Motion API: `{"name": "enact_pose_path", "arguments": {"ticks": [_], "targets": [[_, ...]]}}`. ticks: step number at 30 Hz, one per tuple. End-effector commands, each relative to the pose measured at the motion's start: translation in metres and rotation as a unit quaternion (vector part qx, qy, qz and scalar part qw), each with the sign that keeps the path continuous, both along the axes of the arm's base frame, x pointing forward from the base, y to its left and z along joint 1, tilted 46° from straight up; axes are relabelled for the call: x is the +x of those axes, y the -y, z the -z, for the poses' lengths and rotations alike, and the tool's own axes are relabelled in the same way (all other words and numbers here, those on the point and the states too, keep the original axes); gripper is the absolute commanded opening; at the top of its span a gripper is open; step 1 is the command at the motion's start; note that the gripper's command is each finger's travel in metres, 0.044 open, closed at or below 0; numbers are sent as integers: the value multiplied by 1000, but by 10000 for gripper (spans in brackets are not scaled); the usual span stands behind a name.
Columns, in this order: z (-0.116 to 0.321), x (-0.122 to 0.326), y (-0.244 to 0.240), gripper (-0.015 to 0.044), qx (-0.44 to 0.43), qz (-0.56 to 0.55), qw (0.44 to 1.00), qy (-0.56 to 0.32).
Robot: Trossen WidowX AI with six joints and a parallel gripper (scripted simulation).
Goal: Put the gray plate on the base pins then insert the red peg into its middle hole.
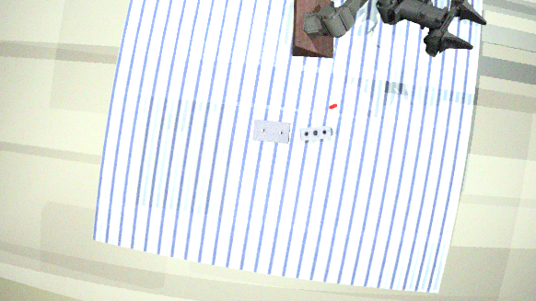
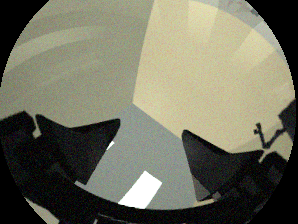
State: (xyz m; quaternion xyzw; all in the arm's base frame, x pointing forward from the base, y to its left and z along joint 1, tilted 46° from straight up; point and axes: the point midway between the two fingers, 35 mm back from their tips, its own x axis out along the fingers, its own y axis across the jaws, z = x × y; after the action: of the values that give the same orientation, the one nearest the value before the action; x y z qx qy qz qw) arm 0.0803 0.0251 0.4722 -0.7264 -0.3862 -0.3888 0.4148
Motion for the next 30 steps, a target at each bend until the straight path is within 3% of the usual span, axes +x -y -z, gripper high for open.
{"name": "enact_pose_path", "arguments": {"ticks": [1, 5, 9, 17, 22, 30], "targets": [[0, 0, 0, 426, 0, 0, 1000, 0], [-1, 21, 8, 440, 29, -33, 998, -48], [7, 81, 28, 440, 115, -122, 970, -177], [50, 185, 57, 440, 326, -263, 821, -387], [92, 236, 65, 440, 463, -315, 673, -483], [201, 300, 60, 440, 721, -308, 273, -557]]}}
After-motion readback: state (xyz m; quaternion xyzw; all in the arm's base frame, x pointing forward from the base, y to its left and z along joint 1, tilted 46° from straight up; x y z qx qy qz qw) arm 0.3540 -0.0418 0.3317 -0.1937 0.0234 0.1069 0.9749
